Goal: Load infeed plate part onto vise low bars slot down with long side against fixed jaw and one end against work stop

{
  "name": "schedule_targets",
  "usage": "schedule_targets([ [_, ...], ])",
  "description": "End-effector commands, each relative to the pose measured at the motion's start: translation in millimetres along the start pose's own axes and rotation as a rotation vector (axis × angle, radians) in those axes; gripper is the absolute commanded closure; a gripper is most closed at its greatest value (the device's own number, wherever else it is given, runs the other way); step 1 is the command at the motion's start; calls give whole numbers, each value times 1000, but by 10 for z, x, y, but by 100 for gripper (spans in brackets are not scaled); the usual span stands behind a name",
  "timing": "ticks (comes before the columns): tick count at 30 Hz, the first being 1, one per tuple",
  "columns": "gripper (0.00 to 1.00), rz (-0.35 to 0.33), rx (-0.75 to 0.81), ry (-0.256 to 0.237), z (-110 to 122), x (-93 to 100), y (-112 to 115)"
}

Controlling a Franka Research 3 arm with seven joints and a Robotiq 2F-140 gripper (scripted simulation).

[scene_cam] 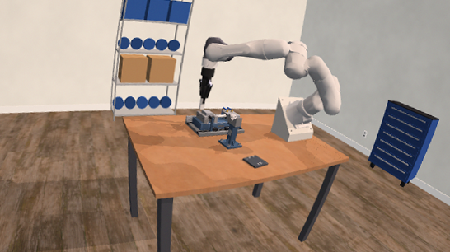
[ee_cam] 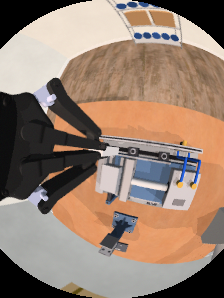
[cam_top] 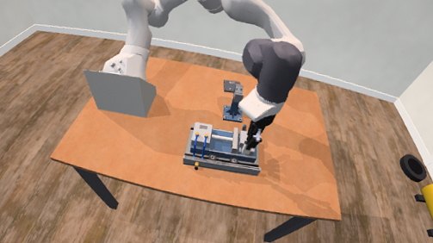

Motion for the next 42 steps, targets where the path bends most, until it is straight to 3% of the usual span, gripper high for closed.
schedule_targets([
  [1,100,6,1,2,-28,8,-19],
  [15,100,6,1,2,-29,60,-19],
  [42,100,6,1,2,-30,588,-16],
])
Point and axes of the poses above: the point where the finger pads meet when closed, its own x axis back along the fingers, its own z axis across the jaws, y = z × x, the point moved 10 cm from there along x, back along the fingers, and after that the axes turned 5 degrees about -x, right-handed, at the moved point
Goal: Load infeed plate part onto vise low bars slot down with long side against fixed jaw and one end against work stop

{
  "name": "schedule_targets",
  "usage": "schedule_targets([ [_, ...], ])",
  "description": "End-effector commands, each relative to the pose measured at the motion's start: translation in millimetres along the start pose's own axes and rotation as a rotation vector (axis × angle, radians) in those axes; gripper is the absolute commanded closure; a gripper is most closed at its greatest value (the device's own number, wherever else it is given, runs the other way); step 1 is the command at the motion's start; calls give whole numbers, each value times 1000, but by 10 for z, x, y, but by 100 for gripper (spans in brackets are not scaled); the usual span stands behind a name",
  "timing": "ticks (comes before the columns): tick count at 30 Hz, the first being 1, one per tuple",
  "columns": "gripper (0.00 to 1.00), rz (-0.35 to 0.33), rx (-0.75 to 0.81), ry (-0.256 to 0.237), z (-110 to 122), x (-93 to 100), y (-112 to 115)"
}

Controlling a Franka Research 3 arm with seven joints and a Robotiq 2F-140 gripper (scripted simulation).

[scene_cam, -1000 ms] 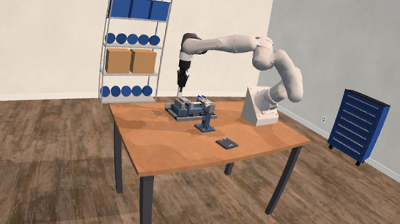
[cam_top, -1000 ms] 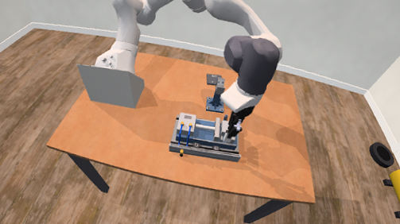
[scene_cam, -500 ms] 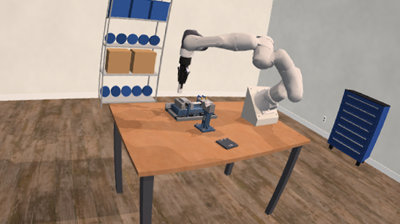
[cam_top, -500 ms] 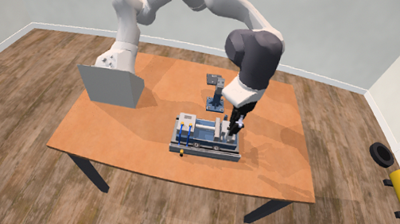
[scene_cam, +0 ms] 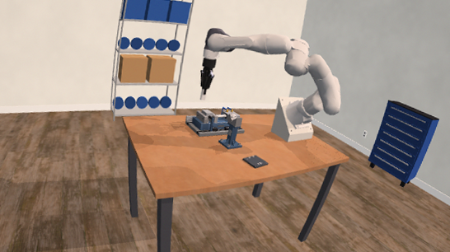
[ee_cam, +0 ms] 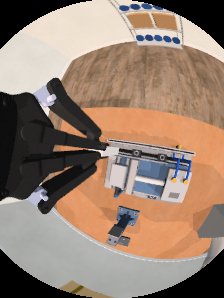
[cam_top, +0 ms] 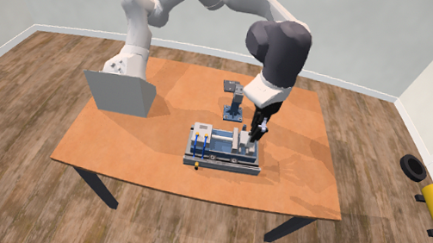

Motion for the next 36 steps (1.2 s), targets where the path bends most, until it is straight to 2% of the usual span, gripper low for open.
schedule_targets([
  [1,100,8,-10,6,13,49,-20],
  [36,100,8,-10,6,12,88,-19],
])
Point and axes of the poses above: the point where the finger pads meet when closed, its own x axis back along the fingers, its own z axis across the jaws, y = z × x, the point moved 10 cm from there along x, back along the fingers, and after that the axes turned 5 degrees about -x, right-handed, at the moved point
